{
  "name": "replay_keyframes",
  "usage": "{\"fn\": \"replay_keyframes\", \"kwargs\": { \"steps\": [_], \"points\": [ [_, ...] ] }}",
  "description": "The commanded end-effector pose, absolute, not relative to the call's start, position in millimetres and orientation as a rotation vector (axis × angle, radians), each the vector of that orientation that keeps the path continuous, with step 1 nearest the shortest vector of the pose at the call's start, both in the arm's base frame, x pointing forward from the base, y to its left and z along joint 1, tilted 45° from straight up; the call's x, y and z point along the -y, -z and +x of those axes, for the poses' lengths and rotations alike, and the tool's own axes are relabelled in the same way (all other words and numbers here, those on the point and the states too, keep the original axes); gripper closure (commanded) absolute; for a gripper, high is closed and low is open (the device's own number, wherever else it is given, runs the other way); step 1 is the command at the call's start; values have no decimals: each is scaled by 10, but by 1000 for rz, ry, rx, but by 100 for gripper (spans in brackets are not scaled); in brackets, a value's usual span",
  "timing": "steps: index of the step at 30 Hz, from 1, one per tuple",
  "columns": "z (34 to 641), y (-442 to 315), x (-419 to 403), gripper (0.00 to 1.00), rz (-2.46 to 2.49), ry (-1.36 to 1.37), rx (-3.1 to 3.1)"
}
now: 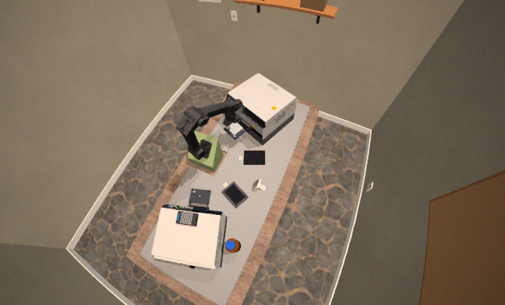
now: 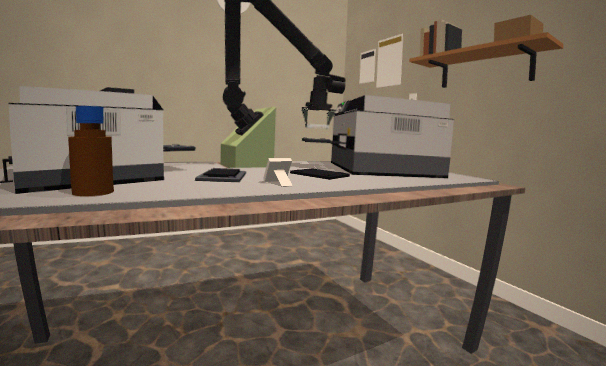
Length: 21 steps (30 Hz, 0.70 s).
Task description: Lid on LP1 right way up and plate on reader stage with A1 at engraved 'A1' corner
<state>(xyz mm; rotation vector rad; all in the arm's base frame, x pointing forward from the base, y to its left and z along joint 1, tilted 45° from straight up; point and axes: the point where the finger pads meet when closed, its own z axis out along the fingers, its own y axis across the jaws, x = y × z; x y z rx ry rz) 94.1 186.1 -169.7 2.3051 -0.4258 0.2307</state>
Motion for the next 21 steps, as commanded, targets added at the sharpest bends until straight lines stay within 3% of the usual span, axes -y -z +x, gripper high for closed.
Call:
{"fn": "replay_keyframes", "kwargs": {
  "steps": [1,21],
  "points": [
    [979,1755,-1889,14,2323,-225,426],
    [973,1823,-1765,14,2308,-223,420]
  ]
}}
